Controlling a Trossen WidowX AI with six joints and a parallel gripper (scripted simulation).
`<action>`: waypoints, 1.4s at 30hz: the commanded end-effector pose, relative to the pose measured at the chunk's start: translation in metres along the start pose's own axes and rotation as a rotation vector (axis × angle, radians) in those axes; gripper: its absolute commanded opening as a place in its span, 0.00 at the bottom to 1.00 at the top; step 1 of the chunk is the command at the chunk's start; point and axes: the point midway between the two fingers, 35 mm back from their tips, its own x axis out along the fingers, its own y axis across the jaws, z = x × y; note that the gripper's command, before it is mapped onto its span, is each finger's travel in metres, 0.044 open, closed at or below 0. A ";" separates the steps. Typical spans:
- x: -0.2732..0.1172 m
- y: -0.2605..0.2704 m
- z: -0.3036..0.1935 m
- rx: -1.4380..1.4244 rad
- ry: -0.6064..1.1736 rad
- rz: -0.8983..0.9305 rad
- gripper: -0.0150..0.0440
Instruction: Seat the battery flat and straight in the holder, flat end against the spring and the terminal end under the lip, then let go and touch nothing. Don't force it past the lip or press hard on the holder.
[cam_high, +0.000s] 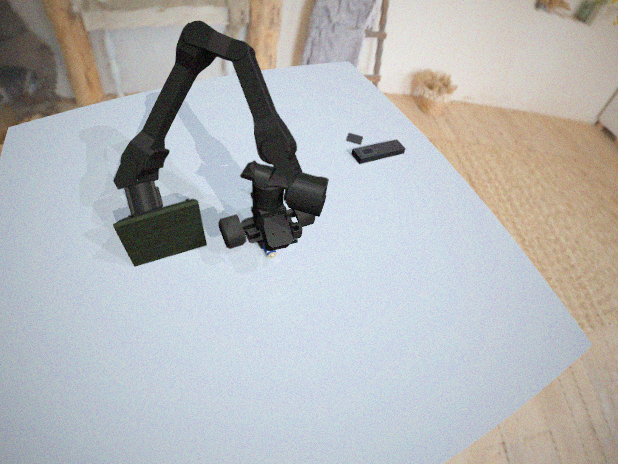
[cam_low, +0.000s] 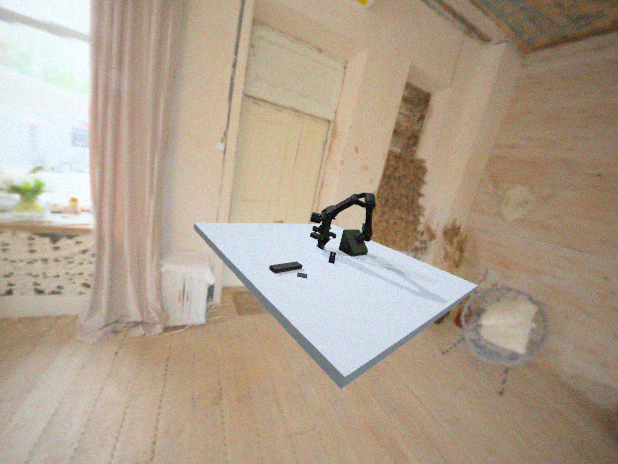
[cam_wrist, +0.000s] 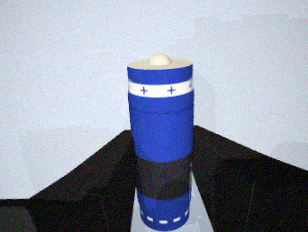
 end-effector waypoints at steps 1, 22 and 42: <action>0.001 -0.001 -0.001 0.005 0.004 0.001 0.39; -0.059 0.025 -0.032 0.215 -0.010 0.002 0.38; -0.077 0.069 -0.158 0.832 0.004 -0.004 0.38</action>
